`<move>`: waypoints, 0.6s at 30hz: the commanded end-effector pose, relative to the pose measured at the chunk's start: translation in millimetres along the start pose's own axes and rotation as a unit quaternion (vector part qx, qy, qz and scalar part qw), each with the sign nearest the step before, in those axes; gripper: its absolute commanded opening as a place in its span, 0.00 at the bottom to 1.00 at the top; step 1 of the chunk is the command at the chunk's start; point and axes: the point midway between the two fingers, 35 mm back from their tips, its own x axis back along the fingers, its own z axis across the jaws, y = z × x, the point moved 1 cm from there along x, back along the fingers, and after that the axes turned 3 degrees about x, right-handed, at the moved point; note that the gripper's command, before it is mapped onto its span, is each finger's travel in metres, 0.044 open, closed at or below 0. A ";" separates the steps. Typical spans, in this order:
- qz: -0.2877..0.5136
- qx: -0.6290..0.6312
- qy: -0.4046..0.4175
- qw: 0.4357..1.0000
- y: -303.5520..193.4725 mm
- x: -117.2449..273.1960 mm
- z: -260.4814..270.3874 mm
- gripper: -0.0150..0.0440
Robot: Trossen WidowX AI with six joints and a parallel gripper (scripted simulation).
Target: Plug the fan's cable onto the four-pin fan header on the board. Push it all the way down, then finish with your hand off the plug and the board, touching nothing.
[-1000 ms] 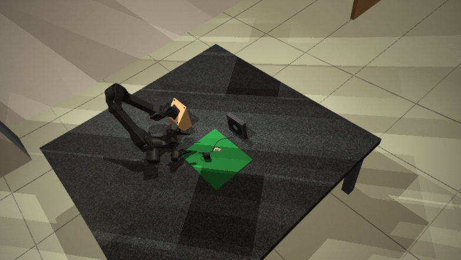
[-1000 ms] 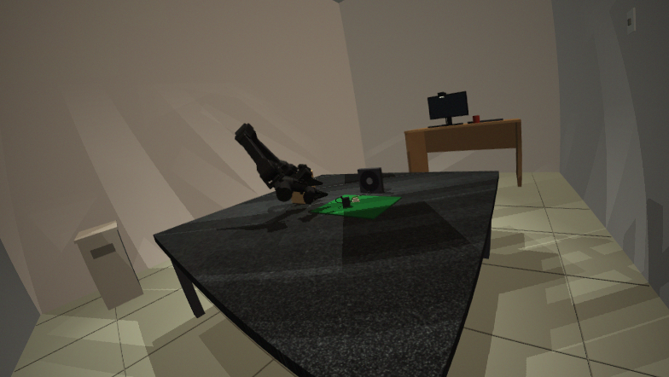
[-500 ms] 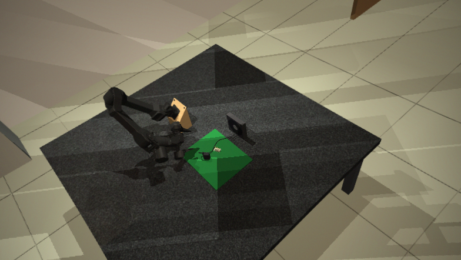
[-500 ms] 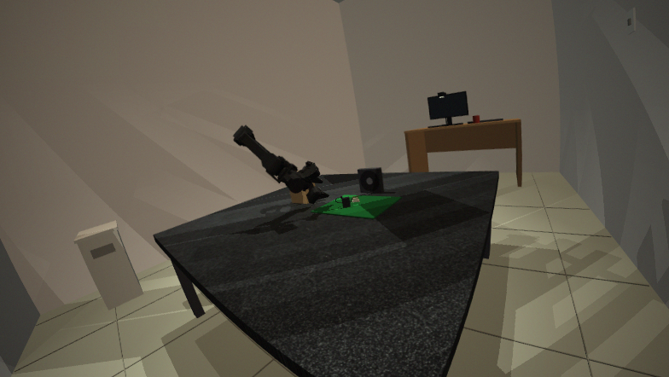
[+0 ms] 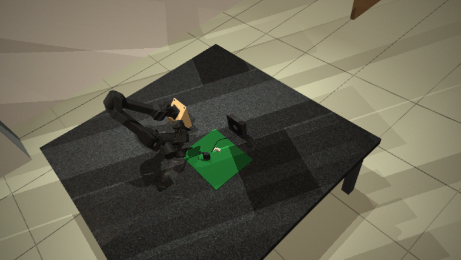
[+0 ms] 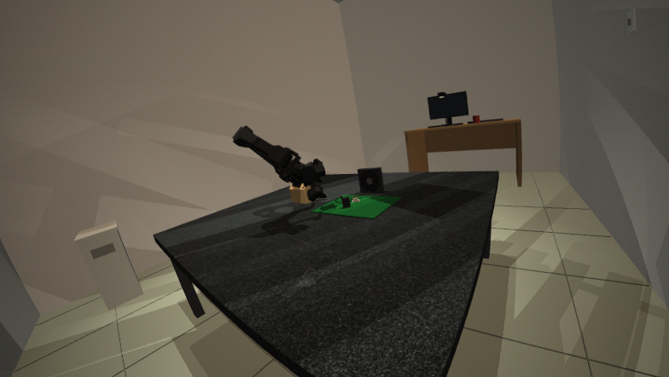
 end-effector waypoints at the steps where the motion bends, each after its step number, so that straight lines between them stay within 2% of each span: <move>1: 0.033 -0.011 -0.007 0.999 1.1 1.6 -0.2 1.00; 18: 0.167 -0.046 -0.086 0.981 10.6 15.0 -0.1 1.00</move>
